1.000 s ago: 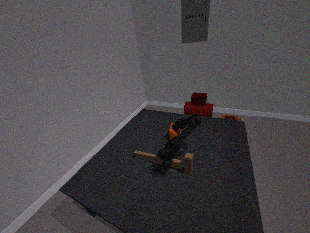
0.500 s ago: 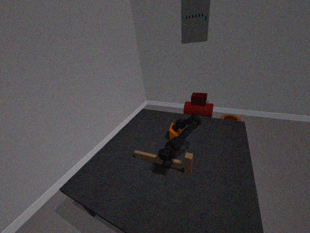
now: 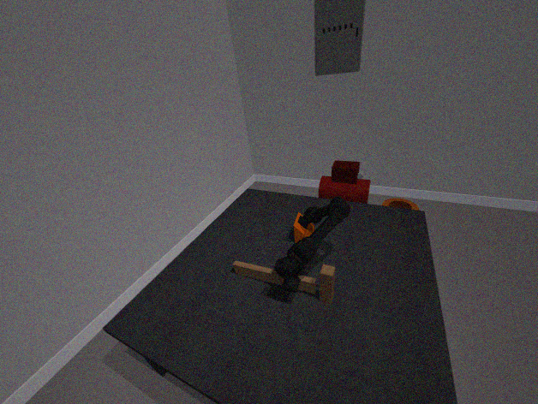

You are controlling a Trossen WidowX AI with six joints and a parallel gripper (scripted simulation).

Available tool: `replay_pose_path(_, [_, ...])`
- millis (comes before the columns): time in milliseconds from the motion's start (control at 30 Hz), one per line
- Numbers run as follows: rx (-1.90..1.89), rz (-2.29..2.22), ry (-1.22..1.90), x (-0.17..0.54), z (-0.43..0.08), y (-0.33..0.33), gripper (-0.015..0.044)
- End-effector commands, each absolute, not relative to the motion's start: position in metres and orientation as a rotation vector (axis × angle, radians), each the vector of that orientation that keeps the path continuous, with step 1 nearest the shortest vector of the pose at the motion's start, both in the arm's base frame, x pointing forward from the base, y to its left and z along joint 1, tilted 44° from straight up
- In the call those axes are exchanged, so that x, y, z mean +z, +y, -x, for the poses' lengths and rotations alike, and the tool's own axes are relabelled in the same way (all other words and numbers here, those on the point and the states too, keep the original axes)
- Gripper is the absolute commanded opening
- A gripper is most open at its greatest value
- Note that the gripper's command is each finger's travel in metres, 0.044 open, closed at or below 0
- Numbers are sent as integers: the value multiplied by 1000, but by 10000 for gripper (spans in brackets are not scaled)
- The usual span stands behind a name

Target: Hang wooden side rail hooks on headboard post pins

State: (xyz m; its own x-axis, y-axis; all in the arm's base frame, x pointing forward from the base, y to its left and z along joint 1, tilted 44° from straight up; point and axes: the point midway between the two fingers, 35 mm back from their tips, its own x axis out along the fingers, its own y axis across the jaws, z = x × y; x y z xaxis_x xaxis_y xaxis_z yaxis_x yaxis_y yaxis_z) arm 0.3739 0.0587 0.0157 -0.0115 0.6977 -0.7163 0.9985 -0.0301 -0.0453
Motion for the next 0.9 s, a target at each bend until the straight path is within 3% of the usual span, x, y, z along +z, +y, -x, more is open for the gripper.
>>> replay_pose_path(0, [-791,-1786,1743,19,-376,56,0])
replay_pose_path(867, [-790,-1786,1743,21,-376,58,0])
